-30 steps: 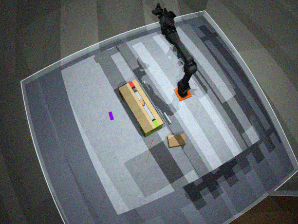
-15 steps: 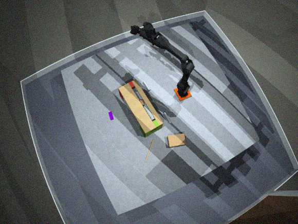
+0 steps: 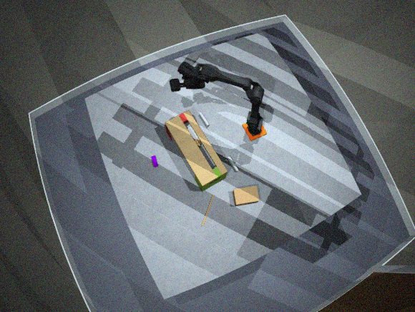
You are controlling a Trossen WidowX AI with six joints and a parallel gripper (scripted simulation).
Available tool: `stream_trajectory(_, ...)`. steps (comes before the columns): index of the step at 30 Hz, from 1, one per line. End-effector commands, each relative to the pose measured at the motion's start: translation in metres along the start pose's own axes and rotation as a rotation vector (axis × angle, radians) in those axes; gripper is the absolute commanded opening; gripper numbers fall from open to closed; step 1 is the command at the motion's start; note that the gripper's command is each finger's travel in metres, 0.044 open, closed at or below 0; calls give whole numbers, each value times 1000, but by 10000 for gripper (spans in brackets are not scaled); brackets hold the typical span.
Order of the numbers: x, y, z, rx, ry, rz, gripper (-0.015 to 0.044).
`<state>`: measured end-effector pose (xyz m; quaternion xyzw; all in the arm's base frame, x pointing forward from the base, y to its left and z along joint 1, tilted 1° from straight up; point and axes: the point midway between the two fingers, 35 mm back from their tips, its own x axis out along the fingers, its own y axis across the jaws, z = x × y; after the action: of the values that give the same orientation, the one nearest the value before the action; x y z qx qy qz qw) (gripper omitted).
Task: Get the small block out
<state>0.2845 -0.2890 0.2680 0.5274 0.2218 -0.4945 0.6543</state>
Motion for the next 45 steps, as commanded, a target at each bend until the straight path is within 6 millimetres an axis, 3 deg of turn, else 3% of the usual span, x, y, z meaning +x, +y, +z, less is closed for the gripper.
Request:
stream_trajectory(1, 9, -7, -56, -32, 197, -81, 400)
stream_trajectory(5, 6, -20, -117, -68, 406, -195, 400)
stream_trajectory(9, -10, -41, -179, -101, 627, -356, 400)
stream_trajectory(11, -19, -49, -198, -110, 694, -417, 400)
stream_trajectory(20, -17, -50, -201, -111, 703, -426, 400)
stream_trajectory(45, 19, -63, -214, -109, 713, -449, 400)
